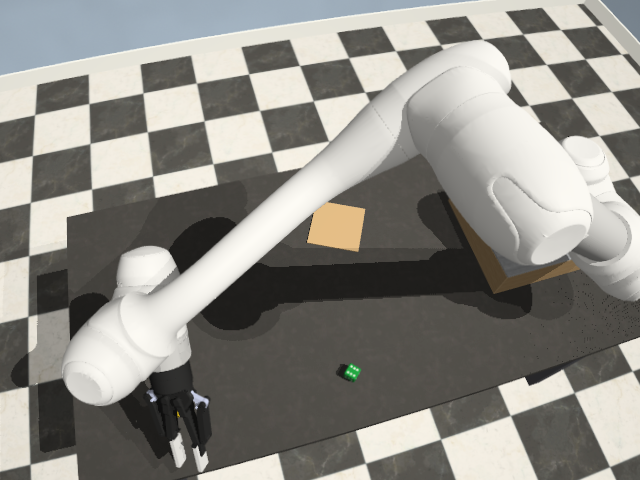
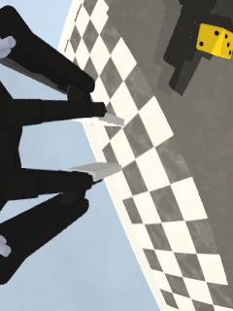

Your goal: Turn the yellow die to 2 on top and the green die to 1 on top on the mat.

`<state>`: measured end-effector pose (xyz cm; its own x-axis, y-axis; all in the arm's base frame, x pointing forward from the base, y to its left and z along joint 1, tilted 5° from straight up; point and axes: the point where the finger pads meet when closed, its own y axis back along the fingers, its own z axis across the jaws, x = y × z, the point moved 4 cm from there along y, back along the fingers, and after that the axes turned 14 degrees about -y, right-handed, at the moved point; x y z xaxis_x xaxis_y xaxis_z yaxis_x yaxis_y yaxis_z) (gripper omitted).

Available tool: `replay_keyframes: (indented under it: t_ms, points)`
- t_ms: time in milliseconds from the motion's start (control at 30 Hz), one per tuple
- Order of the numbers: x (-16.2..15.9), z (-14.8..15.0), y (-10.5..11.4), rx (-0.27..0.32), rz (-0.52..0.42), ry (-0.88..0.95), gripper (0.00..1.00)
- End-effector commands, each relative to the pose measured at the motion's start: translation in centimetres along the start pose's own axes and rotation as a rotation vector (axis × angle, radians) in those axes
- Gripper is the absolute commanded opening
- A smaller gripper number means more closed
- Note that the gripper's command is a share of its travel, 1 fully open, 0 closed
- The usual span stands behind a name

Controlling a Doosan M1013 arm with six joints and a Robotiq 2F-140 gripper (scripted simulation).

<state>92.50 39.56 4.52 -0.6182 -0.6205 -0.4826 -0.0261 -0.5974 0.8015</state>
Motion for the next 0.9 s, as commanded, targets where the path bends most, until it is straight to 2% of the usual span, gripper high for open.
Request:
replay_keyframes:
  t_ms: [0,100,167,233,267,367,400,467,500,600,667,800,833,867]
  points:
    - [-0.1,-0.5,0.0,0.035,0.164,-0.044,0.35]
    - [-0.1,-1.4,0.5,0.088,0.241,-0.075,0.35]
    - [-0.1,-1.4,0.5,0.088,0.241,-0.075,0.35]
    - [-0.3,-2.9,1.7,0.186,0.339,-0.126,0.35]
    - [-0.3,-3.0,1.8,0.199,0.348,-0.132,0.35]
    - [-0.7,-4.4,3.2,0.301,0.415,-0.182,0.35]
    - [-0.8,-4.6,3.4,0.312,0.421,-0.187,0.35]
    - [-1.3,-5.8,4.9,0.408,0.463,-0.231,0.35]
    - [-1.3,-5.8,4.9,0.408,0.464,-0.232,0.35]
    - [-1.9,-6.8,6.3,0.498,0.491,-0.272,0.35]
    - [-2.1,-7.0,6.7,0.520,0.497,-0.282,0.35]
    - [-2.1,-7.0,6.8,0.524,0.497,-0.284,0.35]
    - [-2.1,-7.0,6.8,0.524,0.497,-0.284,1.00]
    - [-2.1,-7.0,6.8,0.524,0.497,-0.284,1.00]
